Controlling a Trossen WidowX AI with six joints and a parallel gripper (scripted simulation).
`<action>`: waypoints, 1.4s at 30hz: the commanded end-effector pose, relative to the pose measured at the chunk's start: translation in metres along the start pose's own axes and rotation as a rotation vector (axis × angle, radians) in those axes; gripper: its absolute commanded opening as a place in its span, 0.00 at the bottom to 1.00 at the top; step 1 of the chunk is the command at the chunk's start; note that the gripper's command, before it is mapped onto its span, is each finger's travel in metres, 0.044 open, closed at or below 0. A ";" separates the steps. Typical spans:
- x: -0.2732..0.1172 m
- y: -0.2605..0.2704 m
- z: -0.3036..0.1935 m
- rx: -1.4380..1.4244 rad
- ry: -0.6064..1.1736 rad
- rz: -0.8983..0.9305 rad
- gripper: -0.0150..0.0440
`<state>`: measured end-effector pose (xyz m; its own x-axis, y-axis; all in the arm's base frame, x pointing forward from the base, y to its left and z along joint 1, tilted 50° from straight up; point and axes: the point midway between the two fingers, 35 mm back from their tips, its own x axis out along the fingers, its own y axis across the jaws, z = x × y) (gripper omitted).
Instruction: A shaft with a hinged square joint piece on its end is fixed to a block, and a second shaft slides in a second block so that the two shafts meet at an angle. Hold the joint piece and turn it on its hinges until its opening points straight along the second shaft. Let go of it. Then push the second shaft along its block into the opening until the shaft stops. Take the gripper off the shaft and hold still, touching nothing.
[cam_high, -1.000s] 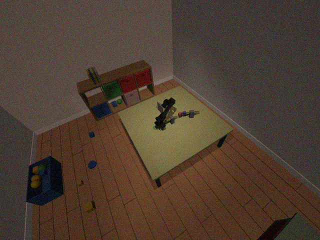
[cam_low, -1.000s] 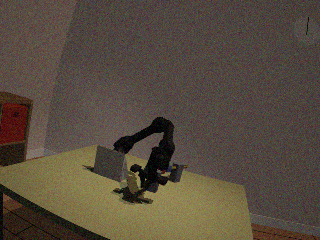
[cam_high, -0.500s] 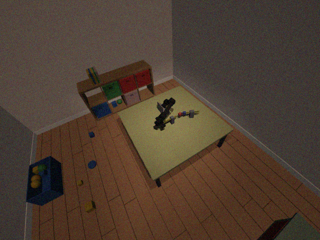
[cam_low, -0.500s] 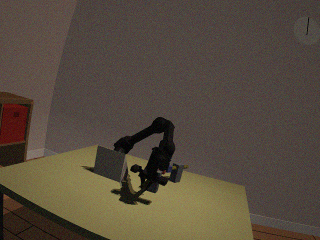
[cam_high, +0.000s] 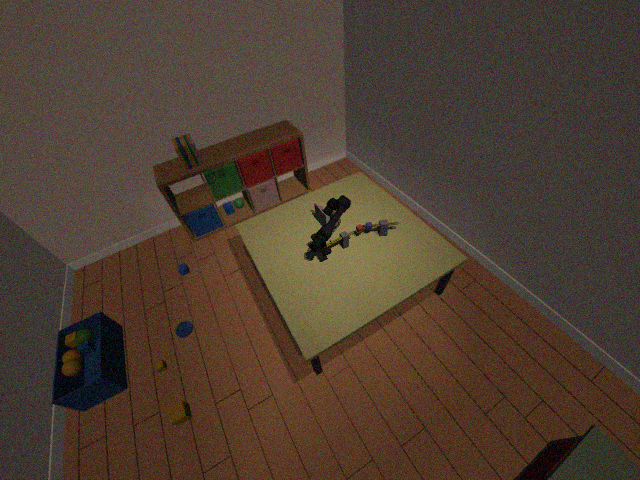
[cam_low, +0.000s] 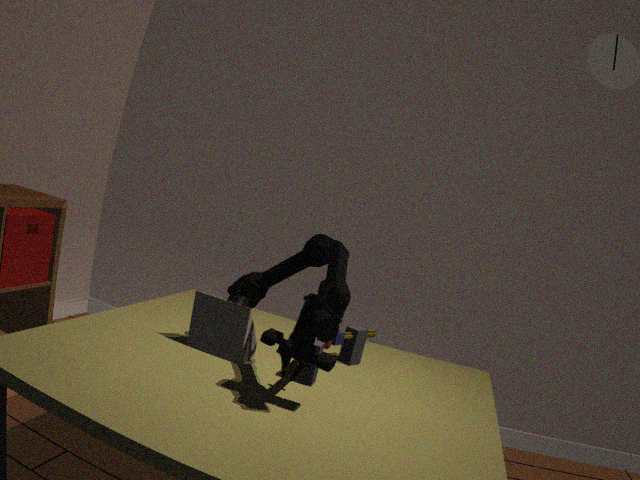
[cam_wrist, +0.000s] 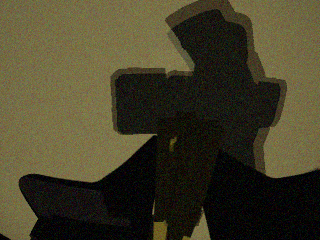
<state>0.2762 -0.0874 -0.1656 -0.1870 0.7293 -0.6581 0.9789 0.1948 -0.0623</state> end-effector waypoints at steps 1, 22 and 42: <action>0.000 0.000 0.000 0.000 0.000 0.000 0.25; 0.001 0.000 -0.025 0.006 0.004 0.122 0.25; 0.002 0.000 -0.056 0.006 0.007 0.134 0.25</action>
<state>0.2720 -0.0540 -0.1282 -0.0546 0.7501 -0.6591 0.9952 0.0946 0.0253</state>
